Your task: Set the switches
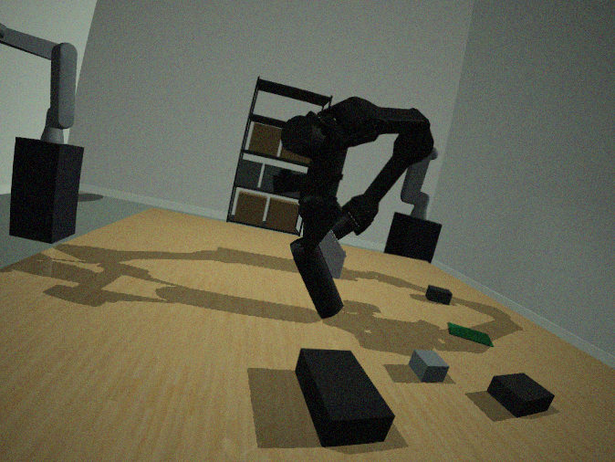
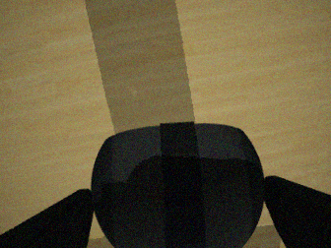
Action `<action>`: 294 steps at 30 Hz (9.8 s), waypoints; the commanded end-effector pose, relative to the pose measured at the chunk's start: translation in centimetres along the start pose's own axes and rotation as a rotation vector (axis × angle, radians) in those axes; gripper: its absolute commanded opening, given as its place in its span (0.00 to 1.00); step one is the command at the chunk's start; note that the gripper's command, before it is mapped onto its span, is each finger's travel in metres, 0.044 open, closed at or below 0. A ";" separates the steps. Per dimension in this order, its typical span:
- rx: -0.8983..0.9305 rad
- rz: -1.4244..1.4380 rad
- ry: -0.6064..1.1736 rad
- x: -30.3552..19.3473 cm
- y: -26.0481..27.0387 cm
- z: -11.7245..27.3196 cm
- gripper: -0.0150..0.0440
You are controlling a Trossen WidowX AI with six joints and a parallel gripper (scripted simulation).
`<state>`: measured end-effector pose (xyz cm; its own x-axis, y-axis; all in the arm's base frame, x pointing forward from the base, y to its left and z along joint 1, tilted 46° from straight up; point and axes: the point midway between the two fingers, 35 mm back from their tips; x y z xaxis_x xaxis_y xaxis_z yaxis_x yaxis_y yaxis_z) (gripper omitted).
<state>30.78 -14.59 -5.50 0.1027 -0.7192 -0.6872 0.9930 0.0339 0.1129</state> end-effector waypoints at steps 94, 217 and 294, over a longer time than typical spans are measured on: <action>0.005 -0.008 0.017 -9.1 2.5 1.0 0.83; 0.006 -0.007 0.023 -18.1 5.0 -1.8 0.83; 0.007 -0.007 0.027 -22.1 6.1 -6.1 0.83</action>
<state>35.21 5.49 6.32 0.1133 -0.6998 -0.7053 0.9911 0.0300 0.1294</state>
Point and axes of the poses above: the point midway between the two fingers, 35 mm back from their tips, its own z axis back along the fingers, its own y axis across the jaws, x = y × z, and after that the axes turned 15 degrees about z, right-handed
